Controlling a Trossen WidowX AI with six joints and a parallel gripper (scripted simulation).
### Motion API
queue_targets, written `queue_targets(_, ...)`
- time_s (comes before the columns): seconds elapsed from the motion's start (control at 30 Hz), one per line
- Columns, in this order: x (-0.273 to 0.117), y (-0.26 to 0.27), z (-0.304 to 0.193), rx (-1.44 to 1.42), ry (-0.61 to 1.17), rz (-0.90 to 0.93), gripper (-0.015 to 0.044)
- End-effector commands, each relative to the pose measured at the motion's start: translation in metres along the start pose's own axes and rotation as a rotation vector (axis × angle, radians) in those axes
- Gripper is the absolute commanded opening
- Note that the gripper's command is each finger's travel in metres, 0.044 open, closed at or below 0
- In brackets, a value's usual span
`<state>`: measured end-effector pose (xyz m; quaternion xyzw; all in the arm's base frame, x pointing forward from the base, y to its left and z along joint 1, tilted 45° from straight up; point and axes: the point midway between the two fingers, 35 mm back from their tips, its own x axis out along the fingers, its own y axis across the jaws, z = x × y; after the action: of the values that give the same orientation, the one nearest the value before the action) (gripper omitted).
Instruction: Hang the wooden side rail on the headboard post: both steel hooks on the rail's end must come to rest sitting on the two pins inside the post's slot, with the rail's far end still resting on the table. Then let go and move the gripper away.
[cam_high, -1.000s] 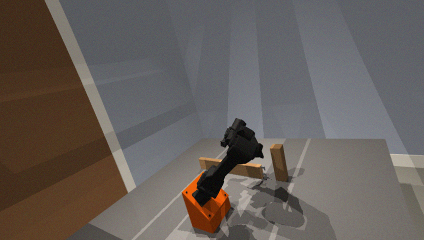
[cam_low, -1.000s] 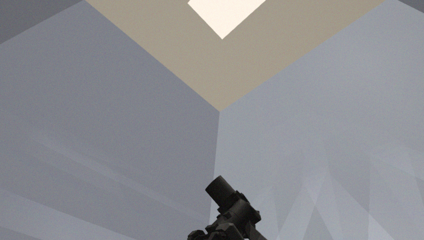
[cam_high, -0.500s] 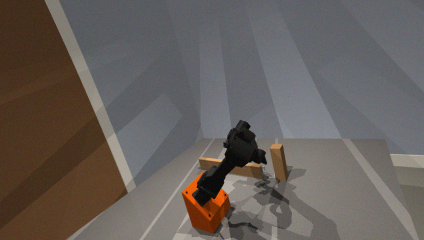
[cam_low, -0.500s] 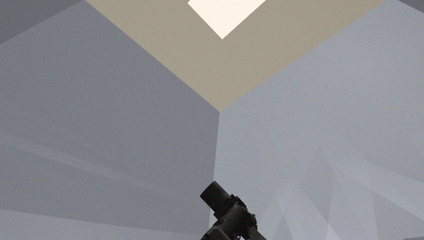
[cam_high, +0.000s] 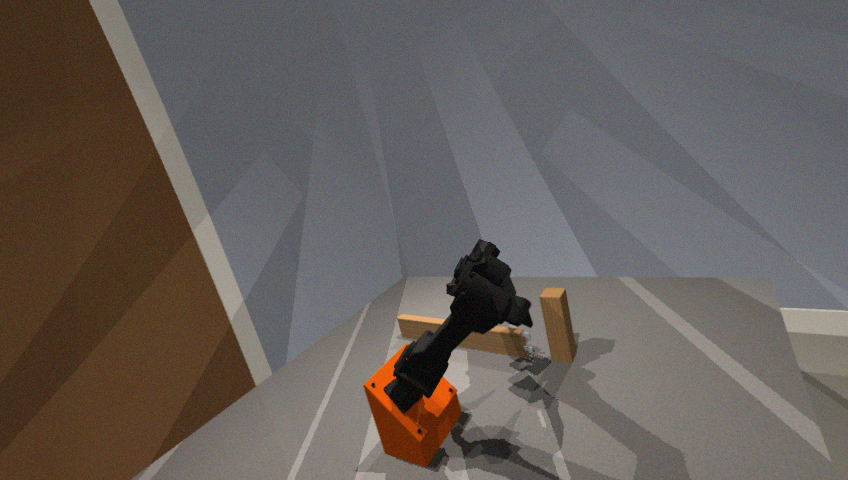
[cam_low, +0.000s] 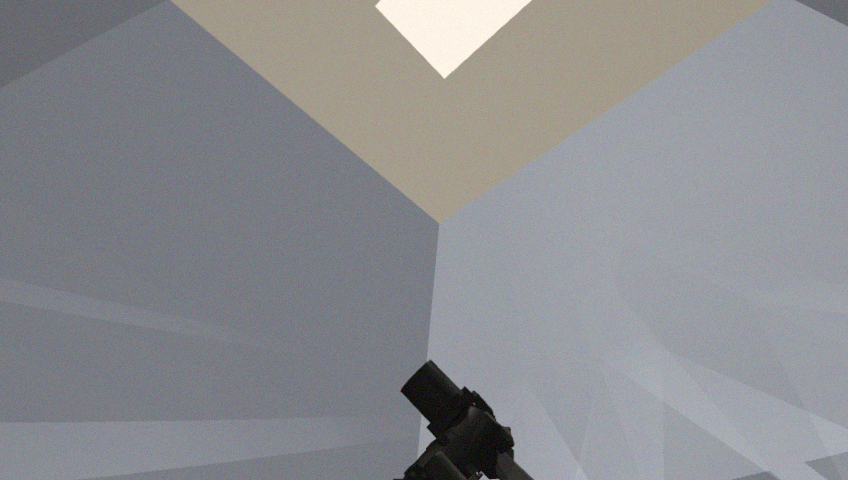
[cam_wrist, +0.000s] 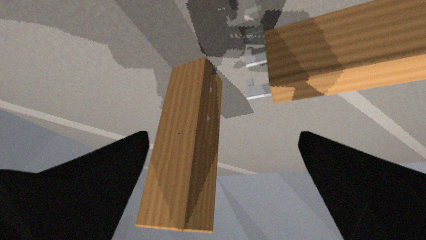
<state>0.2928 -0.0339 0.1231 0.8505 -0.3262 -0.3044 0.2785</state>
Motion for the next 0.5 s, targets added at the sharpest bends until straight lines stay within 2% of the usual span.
queue_targets(0.0,-0.002,-0.015,-0.008,-0.183,0.008,-0.058,0.0440)
queue_targets(0.2,-0.002,-0.021,-0.015,-0.615,0.000,-0.084,0.0440)
queue_targets(0.47,-0.001,-0.029,-0.027,-1.455,-0.001,-0.144,0.0440)
